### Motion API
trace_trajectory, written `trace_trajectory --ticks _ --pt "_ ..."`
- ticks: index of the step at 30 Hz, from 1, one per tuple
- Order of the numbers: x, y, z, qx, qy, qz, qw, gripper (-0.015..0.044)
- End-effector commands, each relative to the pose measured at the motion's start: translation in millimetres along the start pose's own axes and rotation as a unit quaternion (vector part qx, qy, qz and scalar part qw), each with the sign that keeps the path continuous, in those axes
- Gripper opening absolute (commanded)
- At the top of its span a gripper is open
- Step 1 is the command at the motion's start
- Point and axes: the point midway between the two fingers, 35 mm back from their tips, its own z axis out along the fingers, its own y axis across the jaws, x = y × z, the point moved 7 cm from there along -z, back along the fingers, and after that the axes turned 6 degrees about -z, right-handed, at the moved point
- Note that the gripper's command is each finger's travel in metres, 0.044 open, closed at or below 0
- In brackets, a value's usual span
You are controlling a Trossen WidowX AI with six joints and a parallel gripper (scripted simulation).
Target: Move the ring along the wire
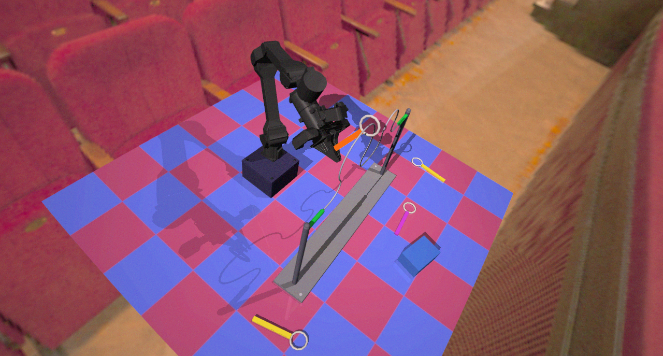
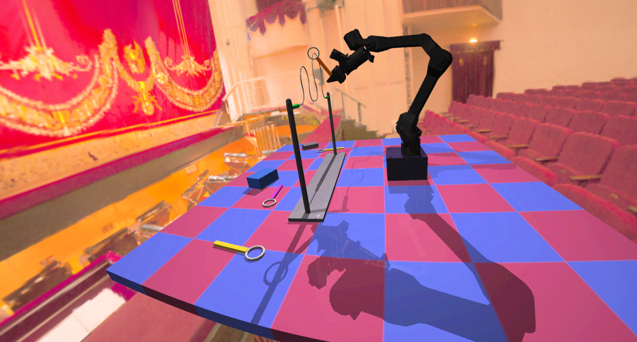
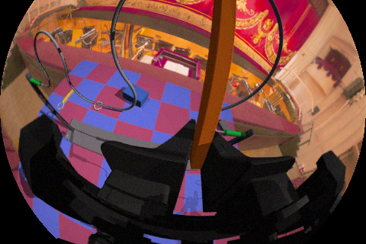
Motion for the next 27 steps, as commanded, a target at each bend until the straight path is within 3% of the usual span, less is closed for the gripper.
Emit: trace_trajectory --ticks 1,27 --pt "1.2 0.7 -0.7 0.015 -0.001 -0.024 1.0 -0.015" --pt "4.2 1.4 0.9 0.096 -0.012 -0.163 0.982 -0.015"
